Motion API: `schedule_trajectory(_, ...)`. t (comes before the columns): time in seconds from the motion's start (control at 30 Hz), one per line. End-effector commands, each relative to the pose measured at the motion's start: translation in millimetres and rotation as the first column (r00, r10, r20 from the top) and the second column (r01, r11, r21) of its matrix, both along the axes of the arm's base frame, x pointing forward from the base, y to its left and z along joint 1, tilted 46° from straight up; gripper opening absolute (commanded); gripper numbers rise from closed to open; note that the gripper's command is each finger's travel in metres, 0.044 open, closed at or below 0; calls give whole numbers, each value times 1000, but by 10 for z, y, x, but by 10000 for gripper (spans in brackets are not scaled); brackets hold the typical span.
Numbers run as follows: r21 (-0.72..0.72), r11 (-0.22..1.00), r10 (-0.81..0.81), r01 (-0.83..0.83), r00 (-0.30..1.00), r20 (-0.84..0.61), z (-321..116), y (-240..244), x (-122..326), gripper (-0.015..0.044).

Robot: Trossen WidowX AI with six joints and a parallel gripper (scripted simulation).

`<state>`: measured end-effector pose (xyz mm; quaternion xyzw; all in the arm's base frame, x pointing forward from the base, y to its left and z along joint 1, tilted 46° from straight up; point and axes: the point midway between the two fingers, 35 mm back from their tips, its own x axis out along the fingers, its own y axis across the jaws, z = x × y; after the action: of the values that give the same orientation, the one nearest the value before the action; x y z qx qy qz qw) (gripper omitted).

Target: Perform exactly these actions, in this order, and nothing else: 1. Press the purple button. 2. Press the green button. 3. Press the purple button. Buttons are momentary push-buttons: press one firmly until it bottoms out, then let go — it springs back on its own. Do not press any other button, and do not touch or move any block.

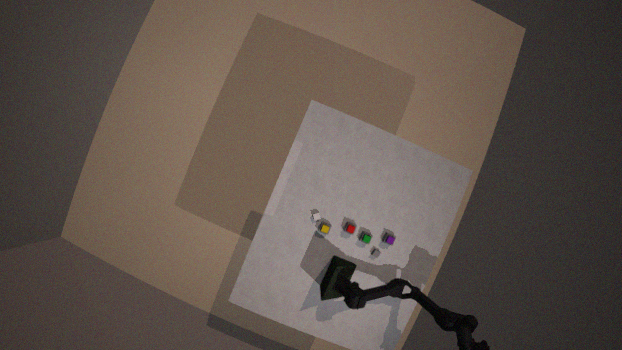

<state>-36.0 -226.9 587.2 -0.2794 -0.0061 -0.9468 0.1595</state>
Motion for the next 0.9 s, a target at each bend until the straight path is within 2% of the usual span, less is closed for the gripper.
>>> schedule_trajectory(0.0,-5,1000,-6,6,1000,-2,10,24,-15,400)
schedule_trajectory(0.23,-213,940,-279,265,959,-41,288,1033,-459,400)
schedule_trajectory(0.4,-353,819,-491,453,871,-21,342,1837,-582,400)
schedule_trajectory(0.63,-541,529,-737,653,670,88,202,3001,-450,400)
schedule_trajectory(0.87,-644,147,-875,751,402,269,-180,3969,13,400)
